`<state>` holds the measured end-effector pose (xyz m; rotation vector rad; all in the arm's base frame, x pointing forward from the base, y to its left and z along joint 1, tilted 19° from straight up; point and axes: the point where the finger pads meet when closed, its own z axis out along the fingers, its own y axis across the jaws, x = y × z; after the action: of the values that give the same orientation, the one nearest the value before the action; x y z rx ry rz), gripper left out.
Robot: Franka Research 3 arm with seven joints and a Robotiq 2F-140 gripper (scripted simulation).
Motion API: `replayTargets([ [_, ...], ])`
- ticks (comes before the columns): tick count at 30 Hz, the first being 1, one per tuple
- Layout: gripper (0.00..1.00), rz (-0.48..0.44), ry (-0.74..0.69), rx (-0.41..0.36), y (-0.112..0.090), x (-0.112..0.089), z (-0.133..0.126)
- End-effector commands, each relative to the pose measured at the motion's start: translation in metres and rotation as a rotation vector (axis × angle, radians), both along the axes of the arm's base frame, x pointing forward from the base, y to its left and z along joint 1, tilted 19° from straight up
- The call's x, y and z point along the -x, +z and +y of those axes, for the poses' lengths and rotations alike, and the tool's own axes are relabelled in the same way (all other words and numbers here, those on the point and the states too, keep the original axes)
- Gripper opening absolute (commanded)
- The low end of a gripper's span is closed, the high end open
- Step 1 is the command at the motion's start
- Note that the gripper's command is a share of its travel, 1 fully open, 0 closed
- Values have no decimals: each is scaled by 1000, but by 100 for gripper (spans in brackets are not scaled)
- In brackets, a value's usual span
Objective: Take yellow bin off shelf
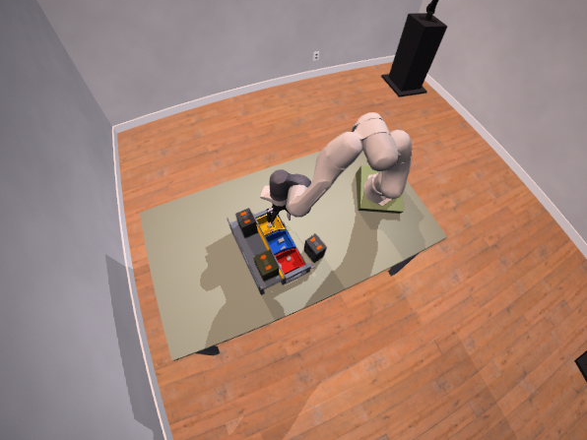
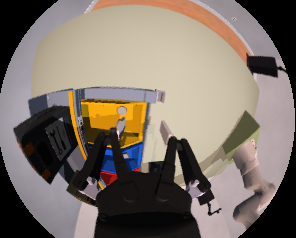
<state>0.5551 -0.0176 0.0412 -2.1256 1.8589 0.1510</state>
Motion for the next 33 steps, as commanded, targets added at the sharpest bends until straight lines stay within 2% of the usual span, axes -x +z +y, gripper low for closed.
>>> replayTargets([
  [1, 57, -6, -7, 5, -1, -2, -1],
  [13, 57, -6, -7, 5, -7, -4, 0],
  [33, 57, -6, -7, 5, -6, -5, -1],
])
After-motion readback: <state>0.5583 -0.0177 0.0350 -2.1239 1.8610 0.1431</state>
